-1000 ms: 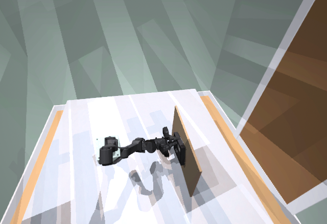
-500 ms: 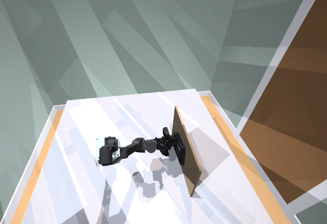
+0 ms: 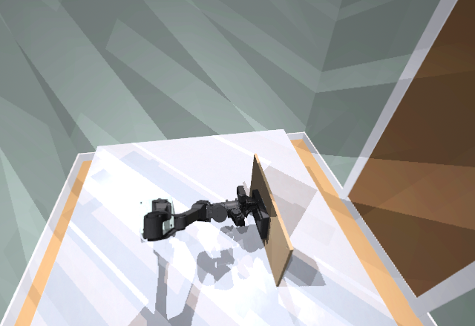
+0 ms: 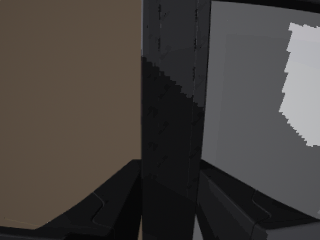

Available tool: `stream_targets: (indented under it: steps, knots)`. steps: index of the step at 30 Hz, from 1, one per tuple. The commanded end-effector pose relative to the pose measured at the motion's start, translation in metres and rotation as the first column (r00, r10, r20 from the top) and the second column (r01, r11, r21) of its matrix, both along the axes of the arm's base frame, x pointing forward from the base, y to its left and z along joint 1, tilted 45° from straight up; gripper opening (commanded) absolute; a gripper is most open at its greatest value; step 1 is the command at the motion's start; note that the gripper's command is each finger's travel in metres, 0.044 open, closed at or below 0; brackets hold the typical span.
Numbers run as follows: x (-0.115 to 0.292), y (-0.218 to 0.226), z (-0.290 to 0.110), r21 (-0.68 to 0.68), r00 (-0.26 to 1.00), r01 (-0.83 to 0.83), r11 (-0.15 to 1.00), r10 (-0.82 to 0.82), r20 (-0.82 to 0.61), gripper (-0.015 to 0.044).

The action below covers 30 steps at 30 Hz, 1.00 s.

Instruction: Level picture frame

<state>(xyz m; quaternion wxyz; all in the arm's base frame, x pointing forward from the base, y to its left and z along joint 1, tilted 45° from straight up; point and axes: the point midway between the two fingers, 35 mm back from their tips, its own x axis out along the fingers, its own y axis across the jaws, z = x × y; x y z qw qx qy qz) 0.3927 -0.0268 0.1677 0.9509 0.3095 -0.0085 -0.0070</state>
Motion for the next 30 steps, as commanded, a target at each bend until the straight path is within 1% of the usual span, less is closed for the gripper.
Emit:
stream_targets:
  steps: [1,30]
  knots:
    - [0.0001,-0.0003,0.0002,0.031,1.000,0.004,1.000,-0.004,-0.001,0.0000]
    - [0.0001,0.0016,0.0023,0.177,1.000,0.002,0.984,-0.002,0.001,0.0000]
